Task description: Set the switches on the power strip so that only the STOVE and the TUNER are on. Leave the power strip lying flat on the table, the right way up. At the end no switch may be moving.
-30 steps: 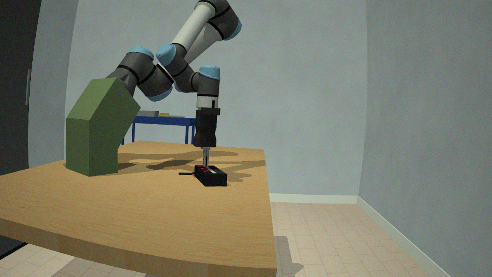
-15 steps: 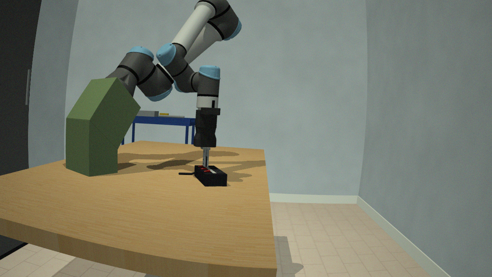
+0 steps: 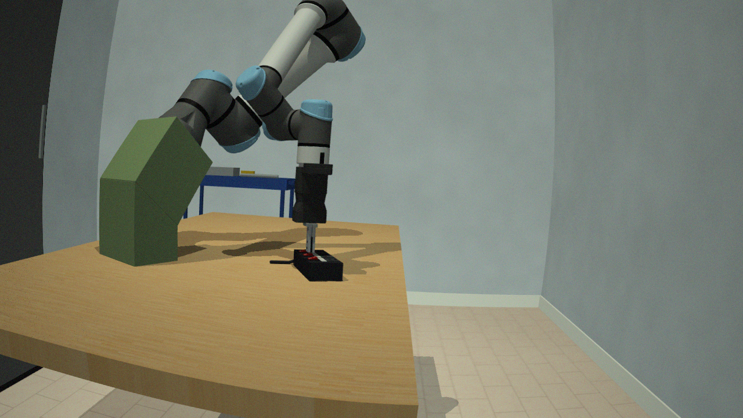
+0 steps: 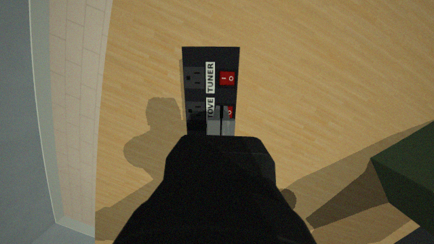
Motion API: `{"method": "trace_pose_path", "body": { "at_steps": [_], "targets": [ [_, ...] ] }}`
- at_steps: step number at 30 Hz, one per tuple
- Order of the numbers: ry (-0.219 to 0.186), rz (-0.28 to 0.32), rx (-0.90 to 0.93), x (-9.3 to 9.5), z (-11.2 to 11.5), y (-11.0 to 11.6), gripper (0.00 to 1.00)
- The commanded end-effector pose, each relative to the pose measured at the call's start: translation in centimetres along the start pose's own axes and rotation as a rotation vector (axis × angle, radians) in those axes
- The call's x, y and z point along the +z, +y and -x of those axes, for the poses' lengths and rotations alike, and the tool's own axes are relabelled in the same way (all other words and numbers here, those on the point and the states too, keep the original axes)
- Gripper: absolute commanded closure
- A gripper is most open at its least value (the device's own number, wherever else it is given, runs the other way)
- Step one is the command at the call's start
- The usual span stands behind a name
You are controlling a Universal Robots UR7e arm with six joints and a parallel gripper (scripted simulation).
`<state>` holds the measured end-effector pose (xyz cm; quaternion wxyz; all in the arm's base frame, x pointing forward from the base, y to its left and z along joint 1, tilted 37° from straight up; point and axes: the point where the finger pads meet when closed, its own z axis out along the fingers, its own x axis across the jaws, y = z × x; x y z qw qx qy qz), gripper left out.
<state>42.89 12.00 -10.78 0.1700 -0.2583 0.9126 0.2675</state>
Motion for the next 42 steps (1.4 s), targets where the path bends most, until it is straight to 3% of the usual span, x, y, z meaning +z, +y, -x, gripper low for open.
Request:
{"method": "trace_pose_path", "body": {
  "at_steps": [1,42],
  "targets": [
    [-0.001,-0.001,0.0,0.12,0.02,-0.03,1.0],
    [-0.001,-0.001,0.0,0.64,0.02,-0.03,1.0]
  ]
}}
